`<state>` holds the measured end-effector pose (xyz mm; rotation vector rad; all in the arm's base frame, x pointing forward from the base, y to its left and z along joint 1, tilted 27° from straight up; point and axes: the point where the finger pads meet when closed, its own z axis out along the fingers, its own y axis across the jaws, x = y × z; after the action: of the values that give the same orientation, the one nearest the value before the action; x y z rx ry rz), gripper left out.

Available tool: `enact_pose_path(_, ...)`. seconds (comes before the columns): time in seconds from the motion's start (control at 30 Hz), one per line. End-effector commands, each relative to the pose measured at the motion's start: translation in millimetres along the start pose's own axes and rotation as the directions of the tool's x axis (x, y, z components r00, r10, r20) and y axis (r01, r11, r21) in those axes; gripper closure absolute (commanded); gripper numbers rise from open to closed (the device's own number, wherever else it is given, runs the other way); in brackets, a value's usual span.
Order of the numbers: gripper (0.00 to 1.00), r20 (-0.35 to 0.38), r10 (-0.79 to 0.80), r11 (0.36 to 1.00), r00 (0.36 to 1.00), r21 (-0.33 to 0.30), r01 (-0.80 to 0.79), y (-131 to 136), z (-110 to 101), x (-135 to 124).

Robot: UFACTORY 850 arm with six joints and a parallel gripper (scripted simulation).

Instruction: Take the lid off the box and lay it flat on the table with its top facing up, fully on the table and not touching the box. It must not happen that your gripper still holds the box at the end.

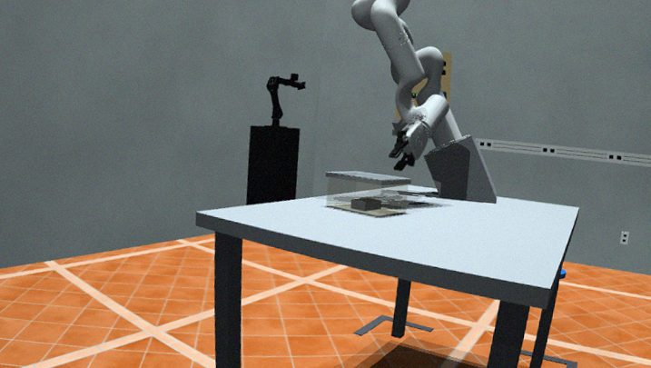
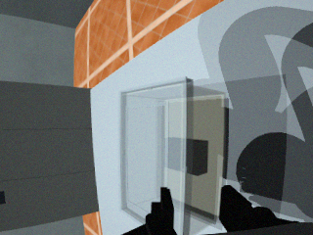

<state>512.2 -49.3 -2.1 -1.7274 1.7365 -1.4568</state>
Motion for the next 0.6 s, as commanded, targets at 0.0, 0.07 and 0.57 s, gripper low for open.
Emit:
enact_pose_path(0.0, 0.52, 0.0, 0.0, 1.0, 1.0, 0.001, 0.0, -0.5, 0.1, -0.2)
enact_pose_path(0.07, 0.52, 0.0, 0.0, 1.0, 1.0, 0.001, 0.0, -0.5, 0.1, -0.2)
enact_pose_path(0.57, 0.52, 0.0, 0.0, 1.0, 1.0, 0.001, 0.0, -0.5, 2.8, -0.2)
